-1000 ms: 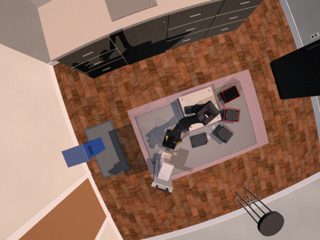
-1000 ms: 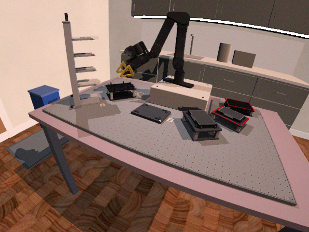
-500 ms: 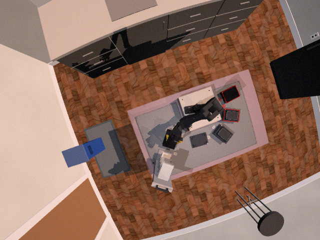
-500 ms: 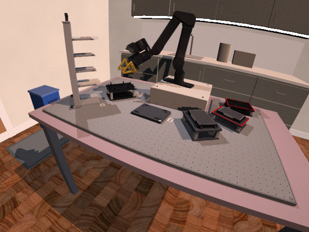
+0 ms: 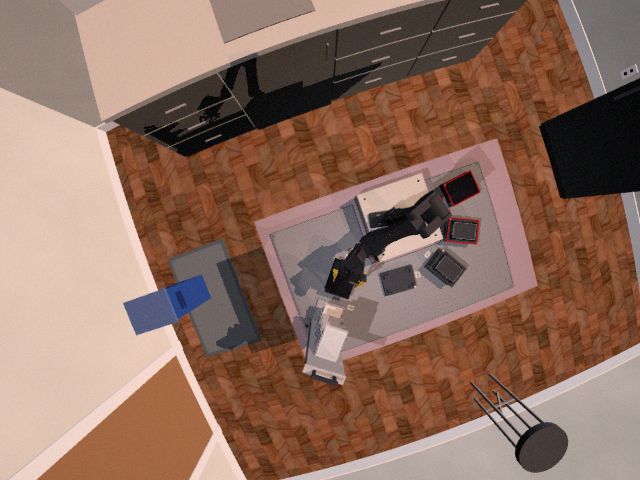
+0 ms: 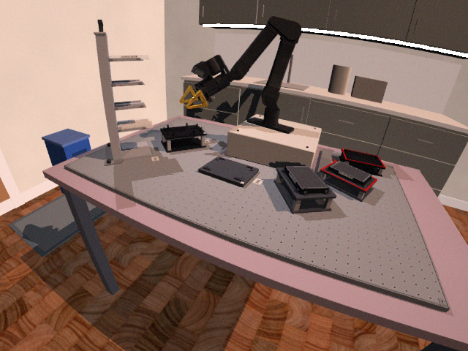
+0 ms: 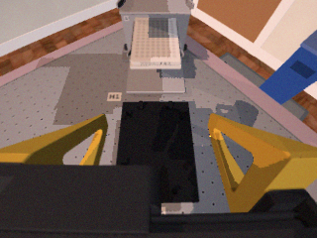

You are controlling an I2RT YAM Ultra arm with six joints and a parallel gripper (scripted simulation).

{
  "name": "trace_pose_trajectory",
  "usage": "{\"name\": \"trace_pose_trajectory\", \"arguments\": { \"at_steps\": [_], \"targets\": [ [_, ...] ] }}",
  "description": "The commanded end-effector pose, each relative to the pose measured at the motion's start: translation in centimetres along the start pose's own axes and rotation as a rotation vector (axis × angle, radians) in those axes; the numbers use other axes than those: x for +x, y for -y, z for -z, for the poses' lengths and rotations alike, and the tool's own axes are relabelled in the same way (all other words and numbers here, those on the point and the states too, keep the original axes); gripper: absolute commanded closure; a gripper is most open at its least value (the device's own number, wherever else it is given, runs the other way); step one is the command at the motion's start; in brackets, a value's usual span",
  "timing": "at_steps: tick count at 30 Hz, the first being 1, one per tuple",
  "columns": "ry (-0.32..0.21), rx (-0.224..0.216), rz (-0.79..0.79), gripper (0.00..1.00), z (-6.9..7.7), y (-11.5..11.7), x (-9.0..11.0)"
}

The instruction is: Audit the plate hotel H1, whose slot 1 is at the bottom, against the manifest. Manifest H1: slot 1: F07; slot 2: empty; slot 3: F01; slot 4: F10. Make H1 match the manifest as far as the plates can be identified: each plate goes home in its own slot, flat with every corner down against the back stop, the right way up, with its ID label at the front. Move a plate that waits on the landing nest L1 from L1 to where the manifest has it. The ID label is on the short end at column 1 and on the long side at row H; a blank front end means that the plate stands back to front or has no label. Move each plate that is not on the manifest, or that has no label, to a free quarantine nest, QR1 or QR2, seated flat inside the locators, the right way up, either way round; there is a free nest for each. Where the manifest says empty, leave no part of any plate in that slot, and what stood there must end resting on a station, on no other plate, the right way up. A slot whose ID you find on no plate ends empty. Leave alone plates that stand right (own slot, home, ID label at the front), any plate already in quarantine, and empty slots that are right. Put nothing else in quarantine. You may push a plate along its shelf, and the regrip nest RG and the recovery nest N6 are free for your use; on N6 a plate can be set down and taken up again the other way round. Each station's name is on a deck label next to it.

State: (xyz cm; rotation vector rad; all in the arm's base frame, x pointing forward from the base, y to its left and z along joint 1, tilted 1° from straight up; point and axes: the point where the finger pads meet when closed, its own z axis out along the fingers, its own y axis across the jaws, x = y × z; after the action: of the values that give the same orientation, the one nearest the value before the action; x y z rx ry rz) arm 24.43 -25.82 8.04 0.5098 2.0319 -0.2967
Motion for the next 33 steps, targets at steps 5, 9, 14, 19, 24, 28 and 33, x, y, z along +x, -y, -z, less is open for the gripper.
{"name": "trace_pose_trajectory", "arguments": {
  "at_steps": [5, 9, 14, 19, 24, 28, 33],
  "targets": [
    [-0.007, -0.007, -0.002, 0.00, 0.9, -0.1, -1.5],
    [-0.007, -0.007, -0.002, 0.00, 1.4, -0.1, -2.4],
    [-0.007, -0.007, -0.002, 0.00, 2.0, -0.1, -3.4],
    [-0.007, -0.007, -0.002, 0.00, 2.5, -0.1, -4.3],
    [-0.007, -0.007, -0.002, 0.00, 3.2, -0.1, -5.5],
    [-0.007, -0.007, -0.002, 0.00, 3.7, -0.1, -6.4],
    [-0.006, -0.007, -0.002, 0.00, 4.1, 0.0, -7.1]
  ]
}}
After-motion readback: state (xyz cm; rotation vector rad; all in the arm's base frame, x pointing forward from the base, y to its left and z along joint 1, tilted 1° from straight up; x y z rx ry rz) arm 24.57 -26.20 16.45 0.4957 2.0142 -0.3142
